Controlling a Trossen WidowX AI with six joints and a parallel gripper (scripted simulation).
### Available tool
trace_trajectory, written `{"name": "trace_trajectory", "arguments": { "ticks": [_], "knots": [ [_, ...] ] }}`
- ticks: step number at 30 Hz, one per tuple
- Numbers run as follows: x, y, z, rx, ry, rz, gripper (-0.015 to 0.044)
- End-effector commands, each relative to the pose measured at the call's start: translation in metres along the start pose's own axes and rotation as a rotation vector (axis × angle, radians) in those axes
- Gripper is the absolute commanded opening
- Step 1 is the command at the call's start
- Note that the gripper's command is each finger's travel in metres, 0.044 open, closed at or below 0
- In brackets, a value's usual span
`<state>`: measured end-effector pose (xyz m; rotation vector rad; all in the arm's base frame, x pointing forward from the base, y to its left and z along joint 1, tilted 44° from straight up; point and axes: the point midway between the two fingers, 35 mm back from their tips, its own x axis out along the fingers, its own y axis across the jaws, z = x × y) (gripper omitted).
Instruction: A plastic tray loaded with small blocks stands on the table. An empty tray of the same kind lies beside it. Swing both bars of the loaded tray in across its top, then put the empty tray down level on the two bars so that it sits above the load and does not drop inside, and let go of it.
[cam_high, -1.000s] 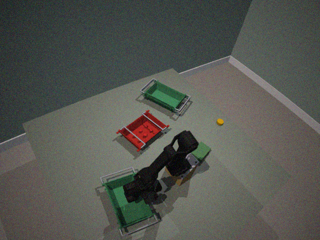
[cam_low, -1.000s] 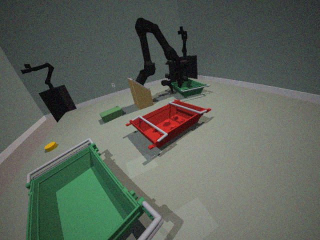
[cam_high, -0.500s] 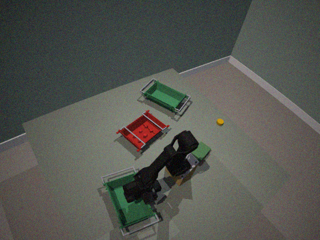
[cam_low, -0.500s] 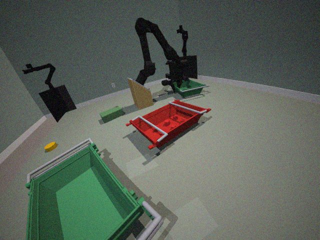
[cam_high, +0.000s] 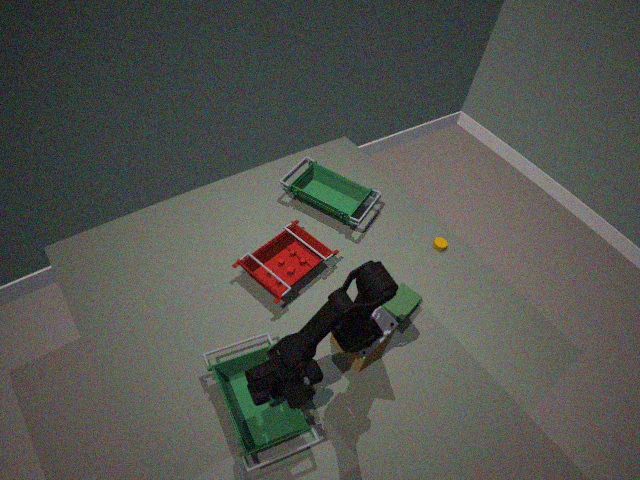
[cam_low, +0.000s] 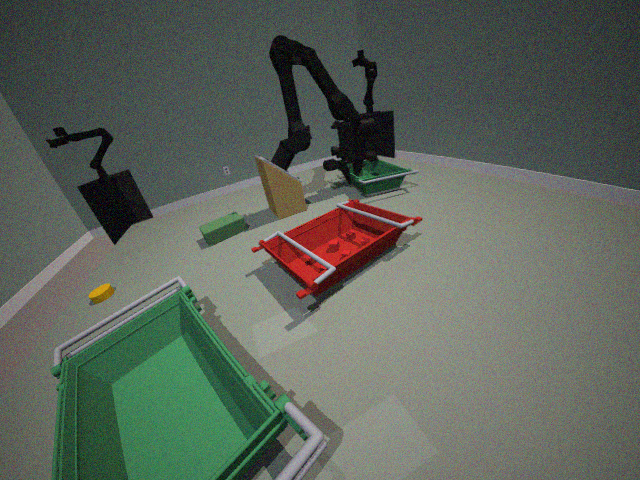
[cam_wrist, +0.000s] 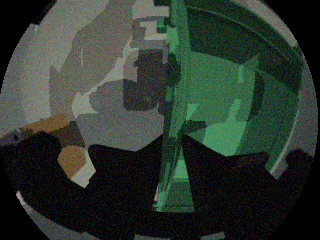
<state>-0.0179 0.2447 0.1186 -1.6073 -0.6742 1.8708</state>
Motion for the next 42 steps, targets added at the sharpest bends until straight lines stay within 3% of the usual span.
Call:
{"name": "trace_trajectory", "arguments": {
  "ticks": [1,15,26,42],
  "knots": [
    [-0.008,0.0,-0.001,0.001,0.003,0.007,0.0003],
    [-0.075,0.001,0.0,0.0,0.004,0.007,0.0],
    [-0.082,-0.002,0.0,0.0,0.004,0.007,0.0],
    [-0.132,-0.046,0.006,-0.002,0.005,0.004,0.0]
  ]
}}
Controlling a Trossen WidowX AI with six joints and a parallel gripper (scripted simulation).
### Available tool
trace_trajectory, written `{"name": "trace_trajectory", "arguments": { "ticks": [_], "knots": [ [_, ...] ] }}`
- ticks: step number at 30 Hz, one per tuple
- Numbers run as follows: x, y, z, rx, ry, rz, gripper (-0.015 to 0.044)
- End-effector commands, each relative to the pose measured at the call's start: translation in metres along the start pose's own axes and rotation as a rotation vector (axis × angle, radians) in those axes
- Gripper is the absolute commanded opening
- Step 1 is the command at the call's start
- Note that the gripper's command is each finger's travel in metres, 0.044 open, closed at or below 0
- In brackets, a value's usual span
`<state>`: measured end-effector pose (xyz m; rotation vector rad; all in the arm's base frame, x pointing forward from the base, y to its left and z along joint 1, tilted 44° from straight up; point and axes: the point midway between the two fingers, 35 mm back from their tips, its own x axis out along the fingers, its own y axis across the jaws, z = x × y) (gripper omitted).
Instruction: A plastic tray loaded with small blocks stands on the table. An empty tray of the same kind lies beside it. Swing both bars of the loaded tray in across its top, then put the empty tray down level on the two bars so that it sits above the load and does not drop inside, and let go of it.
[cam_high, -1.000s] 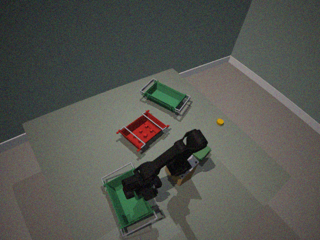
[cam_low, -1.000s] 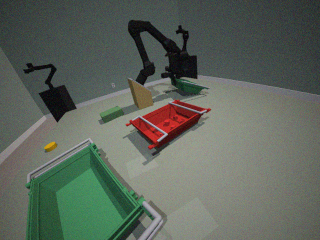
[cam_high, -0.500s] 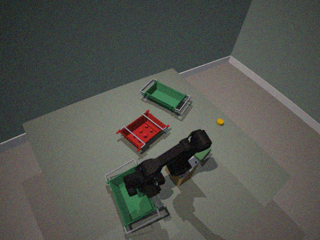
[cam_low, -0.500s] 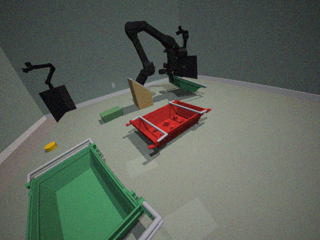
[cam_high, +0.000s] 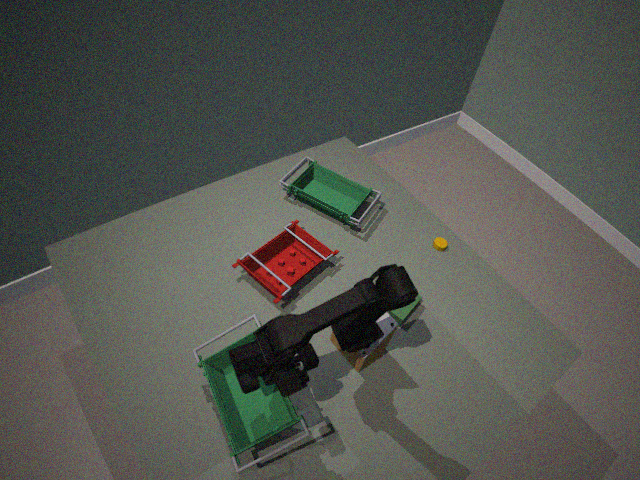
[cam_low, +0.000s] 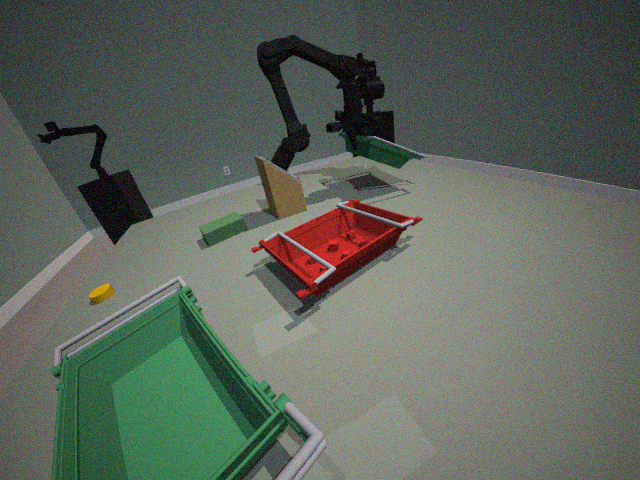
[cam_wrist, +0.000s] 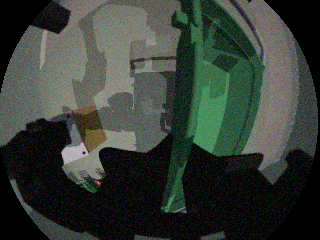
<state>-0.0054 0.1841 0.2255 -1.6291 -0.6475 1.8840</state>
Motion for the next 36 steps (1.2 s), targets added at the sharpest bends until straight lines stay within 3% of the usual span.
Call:
{"name": "trace_trajectory", "arguments": {
  "ticks": [1,14,36],
  "knots": [
    [-0.017,-0.014,0.002,-0.006,-0.002,-0.025,0.0],
    [-0.057,-0.042,0.007,-0.007,-0.002,-0.028,0.0],
    [-0.057,-0.042,0.007,-0.007,-0.002,-0.028,0.0]
  ]
}}
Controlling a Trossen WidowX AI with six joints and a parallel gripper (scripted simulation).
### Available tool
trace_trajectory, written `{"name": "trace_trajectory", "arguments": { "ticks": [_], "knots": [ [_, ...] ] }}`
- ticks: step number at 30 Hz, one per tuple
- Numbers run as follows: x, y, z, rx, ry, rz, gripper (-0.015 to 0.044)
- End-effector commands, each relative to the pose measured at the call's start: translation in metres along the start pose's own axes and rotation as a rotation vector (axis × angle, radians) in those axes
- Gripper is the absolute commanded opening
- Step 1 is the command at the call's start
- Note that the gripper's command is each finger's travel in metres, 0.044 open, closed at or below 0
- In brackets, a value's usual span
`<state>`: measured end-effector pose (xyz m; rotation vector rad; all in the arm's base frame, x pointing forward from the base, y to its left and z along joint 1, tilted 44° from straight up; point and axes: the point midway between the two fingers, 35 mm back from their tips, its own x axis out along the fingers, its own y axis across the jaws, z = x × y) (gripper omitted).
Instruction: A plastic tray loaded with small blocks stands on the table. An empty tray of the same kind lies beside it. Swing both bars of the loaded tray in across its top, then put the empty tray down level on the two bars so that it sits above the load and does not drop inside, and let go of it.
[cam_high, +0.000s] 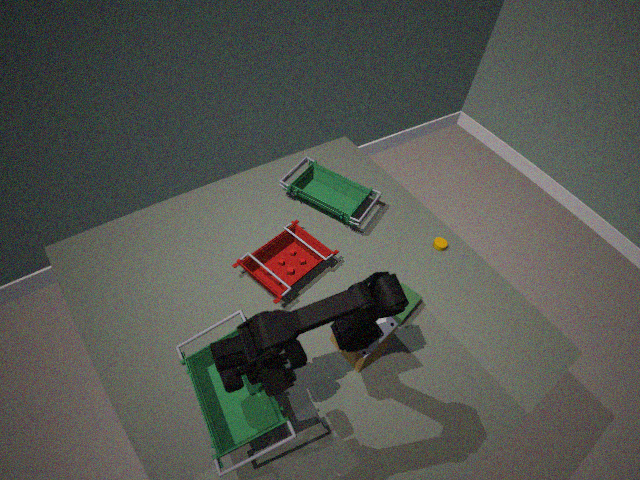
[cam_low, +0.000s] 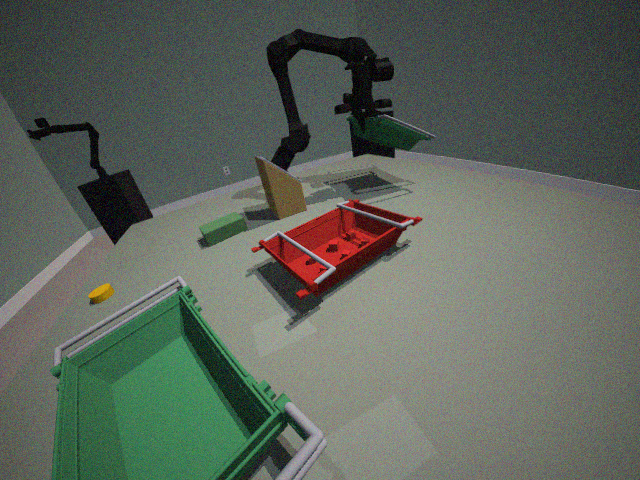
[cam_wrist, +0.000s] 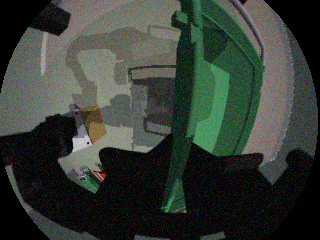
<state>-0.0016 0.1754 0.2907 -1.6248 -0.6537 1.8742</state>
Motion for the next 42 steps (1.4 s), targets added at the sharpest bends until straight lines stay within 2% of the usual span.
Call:
{"name": "trace_trajectory", "arguments": {
  "ticks": [1,13,42],
  "knots": [
    [-0.004,-0.004,0.001,-0.007,-0.004,-0.017,0.0],
    [0.006,-0.009,-0.013,0.026,0.027,0.021,0.0],
    [0.041,-0.017,-0.095,0.213,0.113,0.173,0.0]
  ]
}}
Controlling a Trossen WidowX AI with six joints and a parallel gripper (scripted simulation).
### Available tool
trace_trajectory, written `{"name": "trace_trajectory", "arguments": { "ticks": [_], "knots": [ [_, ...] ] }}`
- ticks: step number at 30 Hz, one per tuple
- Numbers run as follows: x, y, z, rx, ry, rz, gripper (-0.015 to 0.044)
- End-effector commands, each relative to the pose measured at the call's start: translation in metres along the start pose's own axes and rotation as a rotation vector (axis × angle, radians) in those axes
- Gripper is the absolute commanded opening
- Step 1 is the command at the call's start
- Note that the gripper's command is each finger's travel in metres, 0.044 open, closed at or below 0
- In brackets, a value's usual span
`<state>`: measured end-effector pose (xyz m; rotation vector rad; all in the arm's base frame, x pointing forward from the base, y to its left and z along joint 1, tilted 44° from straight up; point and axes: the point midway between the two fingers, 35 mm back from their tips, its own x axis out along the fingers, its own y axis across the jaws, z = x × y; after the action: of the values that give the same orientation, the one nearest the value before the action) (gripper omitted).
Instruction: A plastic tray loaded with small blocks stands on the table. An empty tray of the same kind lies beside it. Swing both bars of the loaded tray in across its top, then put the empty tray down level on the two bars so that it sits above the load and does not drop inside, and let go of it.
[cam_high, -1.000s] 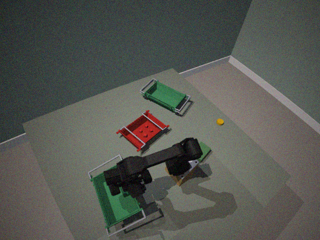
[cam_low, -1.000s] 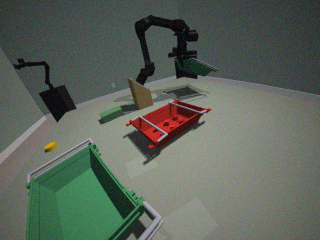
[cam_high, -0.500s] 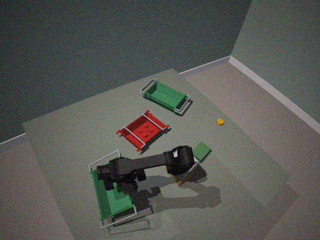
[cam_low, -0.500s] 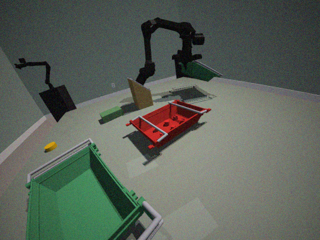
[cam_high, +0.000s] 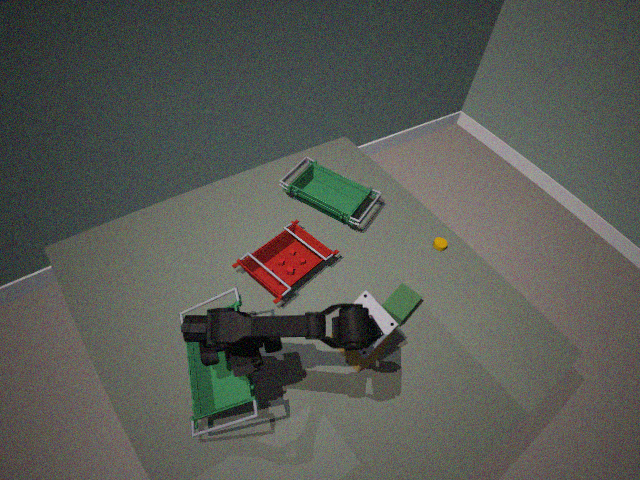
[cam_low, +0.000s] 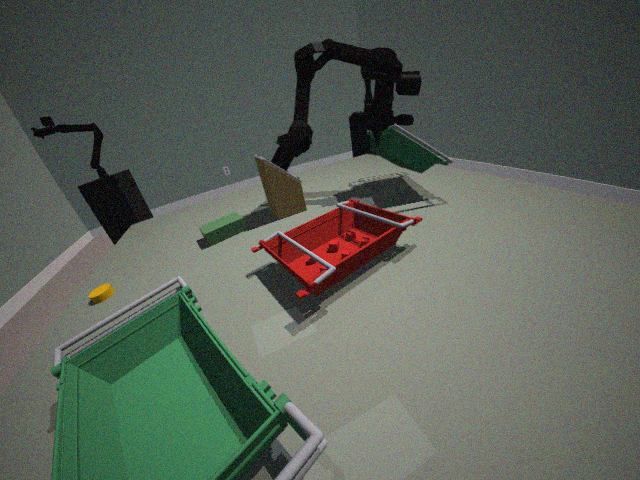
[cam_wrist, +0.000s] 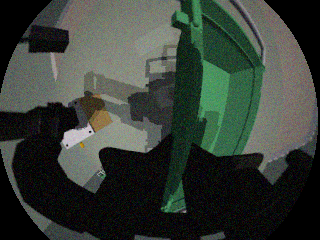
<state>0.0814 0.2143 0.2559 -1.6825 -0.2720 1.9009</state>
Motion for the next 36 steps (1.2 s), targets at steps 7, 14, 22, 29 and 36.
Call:
{"name": "trace_trajectory", "arguments": {
  "ticks": [7,14,22,29,36],
  "knots": [
    [0.005,-0.008,-0.03,0.067,0.016,0.02,0.0],
    [0.012,-0.008,-0.054,0.122,0.019,0.047,0.0],
    [0.018,-0.006,-0.082,0.188,0.018,0.073,0.0],
    [0.023,-0.001,-0.107,0.247,0.012,0.091,0.0],
    [0.027,0.006,-0.133,0.308,0.003,0.103,0.0]
  ]
}}
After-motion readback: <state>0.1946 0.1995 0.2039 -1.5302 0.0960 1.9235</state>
